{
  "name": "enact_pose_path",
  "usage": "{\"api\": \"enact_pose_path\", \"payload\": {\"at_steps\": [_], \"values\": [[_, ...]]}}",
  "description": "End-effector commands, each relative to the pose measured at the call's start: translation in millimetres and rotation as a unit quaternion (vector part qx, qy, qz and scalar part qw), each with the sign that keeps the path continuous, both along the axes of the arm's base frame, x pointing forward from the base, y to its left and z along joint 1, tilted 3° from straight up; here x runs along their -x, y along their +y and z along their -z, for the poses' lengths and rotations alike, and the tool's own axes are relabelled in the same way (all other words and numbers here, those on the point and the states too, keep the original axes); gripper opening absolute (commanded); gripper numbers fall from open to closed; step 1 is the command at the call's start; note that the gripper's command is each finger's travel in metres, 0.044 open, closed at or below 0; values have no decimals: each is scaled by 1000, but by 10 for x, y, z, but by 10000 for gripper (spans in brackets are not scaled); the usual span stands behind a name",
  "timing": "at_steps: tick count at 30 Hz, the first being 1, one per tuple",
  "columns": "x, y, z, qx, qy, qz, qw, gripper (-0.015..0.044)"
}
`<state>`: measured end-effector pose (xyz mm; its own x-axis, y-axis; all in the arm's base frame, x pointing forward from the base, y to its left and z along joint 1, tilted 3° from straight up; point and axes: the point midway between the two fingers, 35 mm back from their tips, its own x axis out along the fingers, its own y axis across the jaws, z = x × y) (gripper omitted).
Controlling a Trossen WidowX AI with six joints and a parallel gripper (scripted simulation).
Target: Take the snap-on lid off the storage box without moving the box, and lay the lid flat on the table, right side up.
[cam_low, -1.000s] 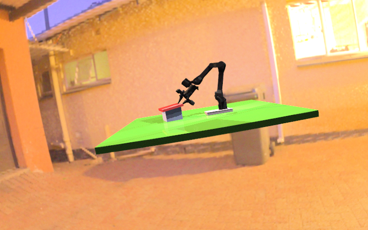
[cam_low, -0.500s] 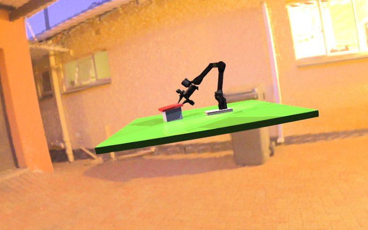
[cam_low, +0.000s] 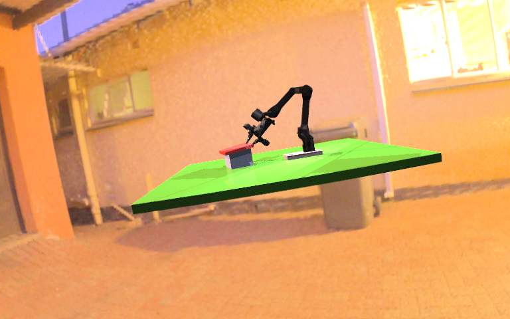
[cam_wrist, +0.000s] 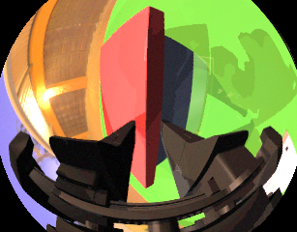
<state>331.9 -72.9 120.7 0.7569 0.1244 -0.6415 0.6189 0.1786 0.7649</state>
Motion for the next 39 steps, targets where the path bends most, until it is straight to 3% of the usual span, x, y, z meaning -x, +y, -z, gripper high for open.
{"api": "enact_pose_path", "payload": {"at_steps": [1, 39], "values": [[-8, 1, 0, 0, 0, 1, 1000, 0], [-24, 15, -138, 0, -1, 4, 1000, 0]]}}
